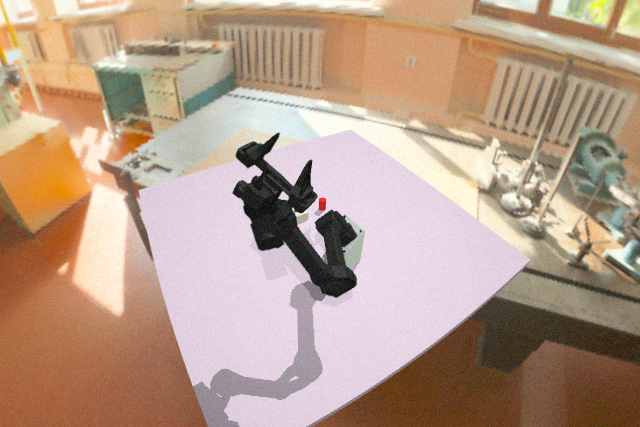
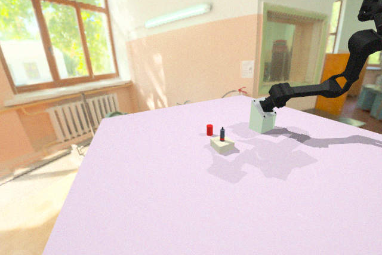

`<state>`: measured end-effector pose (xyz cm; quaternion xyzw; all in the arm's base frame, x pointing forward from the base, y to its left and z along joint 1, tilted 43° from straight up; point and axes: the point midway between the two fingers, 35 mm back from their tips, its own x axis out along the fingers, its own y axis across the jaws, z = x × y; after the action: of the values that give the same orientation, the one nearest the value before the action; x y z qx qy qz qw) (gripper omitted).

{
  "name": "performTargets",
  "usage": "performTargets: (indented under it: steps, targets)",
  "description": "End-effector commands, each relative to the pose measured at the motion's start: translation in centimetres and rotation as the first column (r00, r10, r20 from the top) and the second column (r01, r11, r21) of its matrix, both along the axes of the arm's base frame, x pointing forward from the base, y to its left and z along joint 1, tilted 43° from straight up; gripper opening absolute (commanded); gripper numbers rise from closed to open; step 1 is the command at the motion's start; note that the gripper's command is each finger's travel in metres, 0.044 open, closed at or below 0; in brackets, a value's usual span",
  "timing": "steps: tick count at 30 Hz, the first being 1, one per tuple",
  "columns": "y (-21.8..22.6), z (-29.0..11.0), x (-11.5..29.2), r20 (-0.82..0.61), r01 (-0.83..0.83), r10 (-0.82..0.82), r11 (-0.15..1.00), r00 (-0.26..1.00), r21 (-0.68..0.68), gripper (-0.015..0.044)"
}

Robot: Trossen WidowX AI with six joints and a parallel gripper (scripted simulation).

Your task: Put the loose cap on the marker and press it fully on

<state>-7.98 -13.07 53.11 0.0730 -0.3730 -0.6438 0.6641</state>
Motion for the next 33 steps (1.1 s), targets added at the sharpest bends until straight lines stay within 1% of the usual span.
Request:
performTargets:
  steps: [1, 3, 6, 10, 14, 19, 23, 27, 30, 32, 33]
  targets:
    - [0.0, 0.1, 0.2, -0.009, 0.001, -0.001, 1.0, 1.0, -0.004, 0.0374]
    - [0.1, 1.0, 2.2, -0.081, 0.003, -0.006, 0.999, 0.997, -0.032, 0.0321]
    - [0.2, 2.4, 6.8, -0.241, -0.008, -0.014, 0.996, 0.97, -0.092, 0.0251]
    - [0.2, 3.3, 13.4, -0.444, -0.056, -0.019, 0.986, 0.896, -0.156, 0.0251]
    - [-0.1, 2.6, 17.6, -0.536, -0.119, 0.01, 0.978, 0.844, -0.169, 0.0251]
    - [-0.4, 1.2, 24.3, -0.703, -0.211, 0.03, 0.962, 0.71, -0.172, 0.0251]
    - [-0.7, -1.2, 30.2, -0.826, -0.302, 0.06, 0.943, 0.56, -0.136, 0.0251]
    - [-1.0, -5.0, 36.1, -0.922, -0.398, 0.106, 0.916, 0.371, -0.055, 0.0251]
    - [-1.2, -8.6, 40.0, -0.965, -0.458, 0.148, 0.888, 0.218, 0.032, 0.0251]
    - [-1.7, -11.2, 42.0, -0.963, -0.482, 0.211, 0.87, 0.166, 0.108, 0.0251]
    - [-1.7, -12.5, 43.0, -0.968, -0.494, 0.225, 0.858, 0.113, 0.142, 0.0251]
